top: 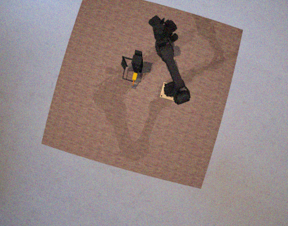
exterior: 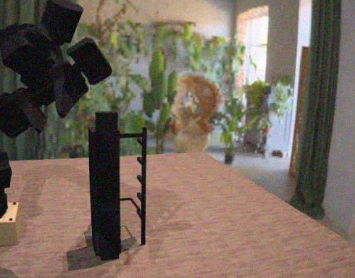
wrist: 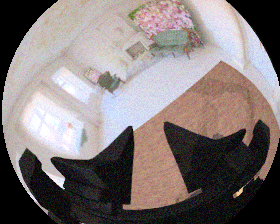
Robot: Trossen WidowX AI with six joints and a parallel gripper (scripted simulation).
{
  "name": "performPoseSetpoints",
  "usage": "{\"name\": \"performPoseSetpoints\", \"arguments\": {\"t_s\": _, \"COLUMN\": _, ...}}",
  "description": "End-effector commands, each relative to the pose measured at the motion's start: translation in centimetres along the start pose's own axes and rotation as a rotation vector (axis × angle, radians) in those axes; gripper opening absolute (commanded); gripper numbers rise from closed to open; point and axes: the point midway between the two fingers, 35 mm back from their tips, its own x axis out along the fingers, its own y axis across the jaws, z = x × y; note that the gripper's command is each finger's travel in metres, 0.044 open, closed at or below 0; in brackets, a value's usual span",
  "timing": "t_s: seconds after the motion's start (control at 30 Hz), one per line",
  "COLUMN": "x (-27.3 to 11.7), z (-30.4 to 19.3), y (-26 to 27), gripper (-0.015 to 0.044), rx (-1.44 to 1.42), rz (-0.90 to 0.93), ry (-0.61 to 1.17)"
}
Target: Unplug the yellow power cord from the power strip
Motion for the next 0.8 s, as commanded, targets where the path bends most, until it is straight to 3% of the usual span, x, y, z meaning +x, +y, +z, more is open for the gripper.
{"name": "performPoseSetpoints", "arguments": {"t_s": 0.0, "x": -0.9, "z": -2.8, "y": 2.6, "gripper": 0.016, "rx": -0.169, "rz": 0.092, "ry": 0.084}}
{"name": "performPoseSetpoints", "arguments": {"t_s": 0.37, "x": -6.0, "z": -12.0, "y": 8.8, "gripper": 0.016, "rx": -0.691, "rz": 0.427, "ry": 0.277}}
{"name": "performPoseSetpoints", "arguments": {"t_s": 0.77, "x": -17.4, "z": -24.2, "y": 11.5, "gripper": 0.016, "rx": -1.299, "rz": 0.975, "ry": 0.432}}
